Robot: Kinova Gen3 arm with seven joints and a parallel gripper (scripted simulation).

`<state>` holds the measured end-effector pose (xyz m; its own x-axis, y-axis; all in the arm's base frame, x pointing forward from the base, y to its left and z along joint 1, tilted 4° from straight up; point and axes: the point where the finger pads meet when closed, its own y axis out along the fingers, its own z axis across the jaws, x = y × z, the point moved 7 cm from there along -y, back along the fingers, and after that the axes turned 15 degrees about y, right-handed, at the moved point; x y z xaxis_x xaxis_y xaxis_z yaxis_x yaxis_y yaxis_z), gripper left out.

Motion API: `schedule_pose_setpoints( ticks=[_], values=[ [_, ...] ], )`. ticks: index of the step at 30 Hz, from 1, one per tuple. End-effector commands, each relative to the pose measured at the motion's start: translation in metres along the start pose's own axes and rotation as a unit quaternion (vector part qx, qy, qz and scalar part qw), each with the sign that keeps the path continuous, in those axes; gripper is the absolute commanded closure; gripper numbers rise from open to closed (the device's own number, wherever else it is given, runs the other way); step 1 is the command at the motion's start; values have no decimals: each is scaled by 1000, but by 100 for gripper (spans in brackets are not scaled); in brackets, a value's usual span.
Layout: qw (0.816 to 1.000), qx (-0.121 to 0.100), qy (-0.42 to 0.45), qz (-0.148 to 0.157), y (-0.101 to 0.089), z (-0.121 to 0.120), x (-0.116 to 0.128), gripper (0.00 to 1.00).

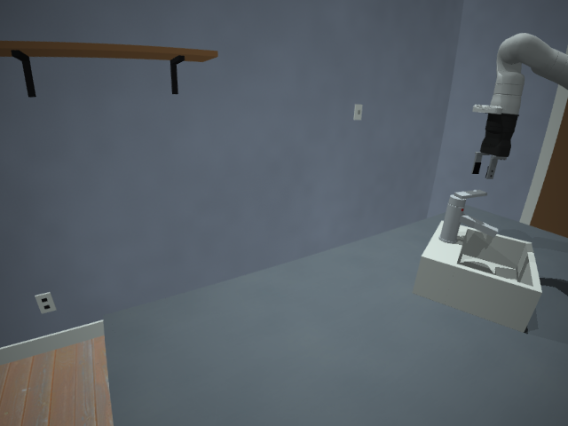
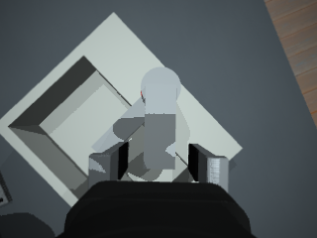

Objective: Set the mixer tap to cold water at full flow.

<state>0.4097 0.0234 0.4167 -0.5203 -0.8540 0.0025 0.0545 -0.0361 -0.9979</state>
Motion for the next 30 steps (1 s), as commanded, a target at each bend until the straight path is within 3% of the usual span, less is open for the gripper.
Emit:
schedule_pose_setpoints(
  ticks=[1,15,30],
  values=[
    [1000,0,0,0,2,0,0,0],
    [1000,0,0,0,24,1,0,0],
    [1000,0,0,0,36,2,0,0]
  ],
)
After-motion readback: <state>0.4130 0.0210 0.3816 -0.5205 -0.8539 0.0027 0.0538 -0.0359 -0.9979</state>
